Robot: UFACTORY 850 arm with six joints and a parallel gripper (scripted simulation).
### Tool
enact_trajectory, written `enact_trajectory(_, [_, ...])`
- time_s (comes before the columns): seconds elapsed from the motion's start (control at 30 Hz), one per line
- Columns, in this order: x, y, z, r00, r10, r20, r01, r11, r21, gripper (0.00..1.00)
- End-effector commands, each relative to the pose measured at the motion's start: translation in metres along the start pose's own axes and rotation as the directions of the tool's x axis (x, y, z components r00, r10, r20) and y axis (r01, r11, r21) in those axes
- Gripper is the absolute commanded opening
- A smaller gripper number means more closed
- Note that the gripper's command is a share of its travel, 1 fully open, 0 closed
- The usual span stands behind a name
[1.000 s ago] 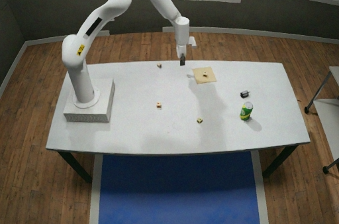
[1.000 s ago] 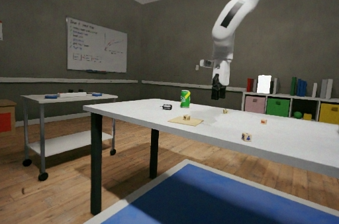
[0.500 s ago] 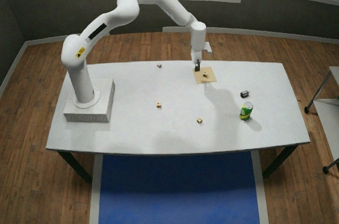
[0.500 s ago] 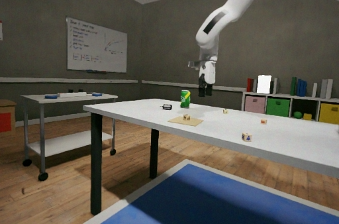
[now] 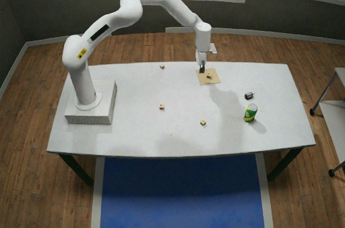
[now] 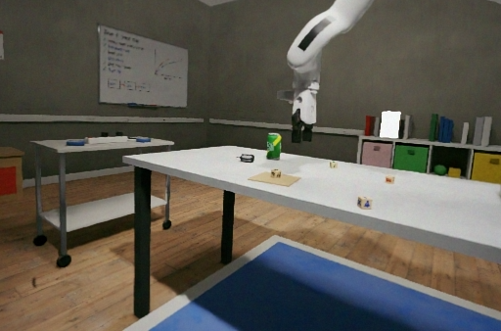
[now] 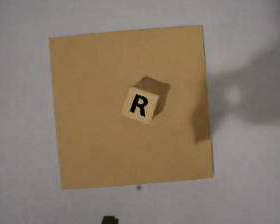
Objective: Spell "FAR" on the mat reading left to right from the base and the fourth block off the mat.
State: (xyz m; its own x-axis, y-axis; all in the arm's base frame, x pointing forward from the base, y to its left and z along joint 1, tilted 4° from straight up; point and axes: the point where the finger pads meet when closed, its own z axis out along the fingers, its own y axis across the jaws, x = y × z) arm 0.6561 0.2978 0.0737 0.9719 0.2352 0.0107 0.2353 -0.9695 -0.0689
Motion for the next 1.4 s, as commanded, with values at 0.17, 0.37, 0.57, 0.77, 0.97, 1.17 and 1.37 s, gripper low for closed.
enact_trajectory(0.17, [0.001, 0.0, -0.001, 1.0, 0.0, -0.002, 0.0, 1.0, 0.0, 1.0])
enact_trajectory(0.37, [0.001, 0.0, -0.001, 1.0, 0.0, -0.002, 0.0, 1.0, 0.0, 1.0])
enact_trajectory(0.57, [0.001, 0.0, -0.001, 1.0, 0.0, -0.002, 0.0, 1.0, 0.0, 1.0])
enact_trajectory(0.77, [0.001, 0.0, -0.001, 1.0, 0.0, -0.002, 0.0, 1.0, 0.0, 1.0])
enact_trajectory(0.97, [0.001, 0.0, -0.001, 1.0, 0.0, -0.002, 0.0, 1.0, 0.0, 1.0])
enact_trajectory(1.17, [-0.012, 0.019, -0.001, 1.0, -0.003, -0.001, 0.003, 1.0, 0.011, 1.0])
enact_trajectory(1.37, [-0.044, 0.06, 0.0, 1.0, -0.008, -0.002, 0.008, 1.0, 0.029, 1.0])
